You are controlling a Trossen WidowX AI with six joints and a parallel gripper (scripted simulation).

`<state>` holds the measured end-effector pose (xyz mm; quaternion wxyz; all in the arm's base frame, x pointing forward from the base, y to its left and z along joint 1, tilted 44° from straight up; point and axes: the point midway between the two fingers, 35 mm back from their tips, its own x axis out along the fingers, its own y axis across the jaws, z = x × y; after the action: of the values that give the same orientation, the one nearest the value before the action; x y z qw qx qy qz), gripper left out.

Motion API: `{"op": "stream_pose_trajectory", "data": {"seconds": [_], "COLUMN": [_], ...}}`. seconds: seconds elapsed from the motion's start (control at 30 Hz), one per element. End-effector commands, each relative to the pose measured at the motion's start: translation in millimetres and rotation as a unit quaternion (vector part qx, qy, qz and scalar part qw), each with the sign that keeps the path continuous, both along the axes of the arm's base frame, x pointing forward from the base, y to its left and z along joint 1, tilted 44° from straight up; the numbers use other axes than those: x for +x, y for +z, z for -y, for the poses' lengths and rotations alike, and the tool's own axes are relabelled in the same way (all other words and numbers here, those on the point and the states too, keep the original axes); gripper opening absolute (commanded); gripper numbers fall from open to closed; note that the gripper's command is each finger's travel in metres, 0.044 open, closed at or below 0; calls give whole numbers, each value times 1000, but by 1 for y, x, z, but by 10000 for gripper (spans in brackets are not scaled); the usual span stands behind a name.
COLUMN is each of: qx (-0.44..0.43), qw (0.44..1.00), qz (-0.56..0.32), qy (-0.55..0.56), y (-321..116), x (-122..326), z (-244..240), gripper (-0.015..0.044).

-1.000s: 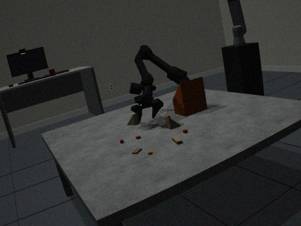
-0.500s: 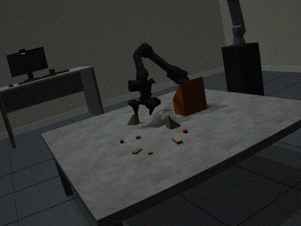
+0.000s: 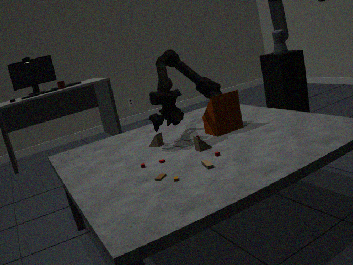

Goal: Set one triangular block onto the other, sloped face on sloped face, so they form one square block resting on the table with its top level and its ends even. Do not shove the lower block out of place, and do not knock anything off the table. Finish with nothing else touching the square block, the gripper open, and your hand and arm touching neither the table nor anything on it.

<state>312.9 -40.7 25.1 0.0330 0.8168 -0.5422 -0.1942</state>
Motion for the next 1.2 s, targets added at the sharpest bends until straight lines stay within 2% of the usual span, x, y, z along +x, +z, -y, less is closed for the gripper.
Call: {"op": "stream_pose_trajectory", "data": {"seconds": [0.0, 1.17], "qx": [-3, 17], "qw": [1000, 1000], "qz": [-2, 0], "qy": [-1, -10], "y": [-1, -25], "x": [2, 23], "z": [3, 48], "gripper": [440, 440]}}
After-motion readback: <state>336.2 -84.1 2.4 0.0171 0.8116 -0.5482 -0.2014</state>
